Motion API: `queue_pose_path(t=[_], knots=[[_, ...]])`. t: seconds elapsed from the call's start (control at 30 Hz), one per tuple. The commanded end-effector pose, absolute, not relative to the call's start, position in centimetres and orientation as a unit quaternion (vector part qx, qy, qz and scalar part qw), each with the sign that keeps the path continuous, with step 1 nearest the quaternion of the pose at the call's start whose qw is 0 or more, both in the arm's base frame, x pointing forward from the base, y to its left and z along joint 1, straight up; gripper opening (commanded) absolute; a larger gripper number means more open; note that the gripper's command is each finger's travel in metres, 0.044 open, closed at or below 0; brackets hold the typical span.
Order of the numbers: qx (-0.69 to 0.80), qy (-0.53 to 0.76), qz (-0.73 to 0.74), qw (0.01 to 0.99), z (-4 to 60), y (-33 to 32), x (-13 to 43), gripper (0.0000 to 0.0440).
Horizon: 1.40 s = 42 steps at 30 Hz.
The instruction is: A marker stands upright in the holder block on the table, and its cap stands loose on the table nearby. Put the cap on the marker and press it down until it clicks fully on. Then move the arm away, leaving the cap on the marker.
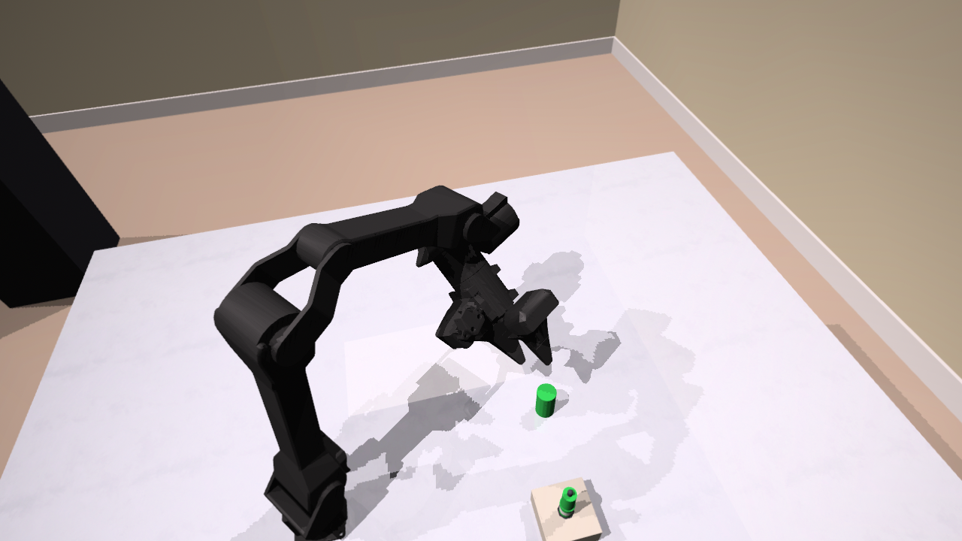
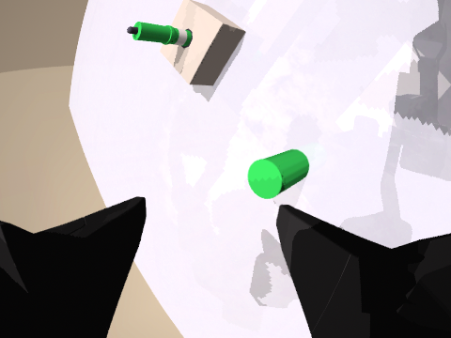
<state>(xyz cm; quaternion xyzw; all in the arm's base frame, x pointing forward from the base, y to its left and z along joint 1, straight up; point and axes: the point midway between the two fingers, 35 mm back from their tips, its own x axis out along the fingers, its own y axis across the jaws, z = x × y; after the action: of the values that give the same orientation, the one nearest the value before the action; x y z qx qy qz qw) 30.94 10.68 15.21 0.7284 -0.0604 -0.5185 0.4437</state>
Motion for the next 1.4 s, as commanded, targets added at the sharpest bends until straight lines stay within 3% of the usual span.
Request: queue_pose_path(t=[0.0,1.37], knots=[[0.727,-0.059,-0.529,0.433,15.3,10.4,31.5,0.0297],[0.713,-0.034,-0.646,0.270,13.0,7.4,35.5,0.0300]])
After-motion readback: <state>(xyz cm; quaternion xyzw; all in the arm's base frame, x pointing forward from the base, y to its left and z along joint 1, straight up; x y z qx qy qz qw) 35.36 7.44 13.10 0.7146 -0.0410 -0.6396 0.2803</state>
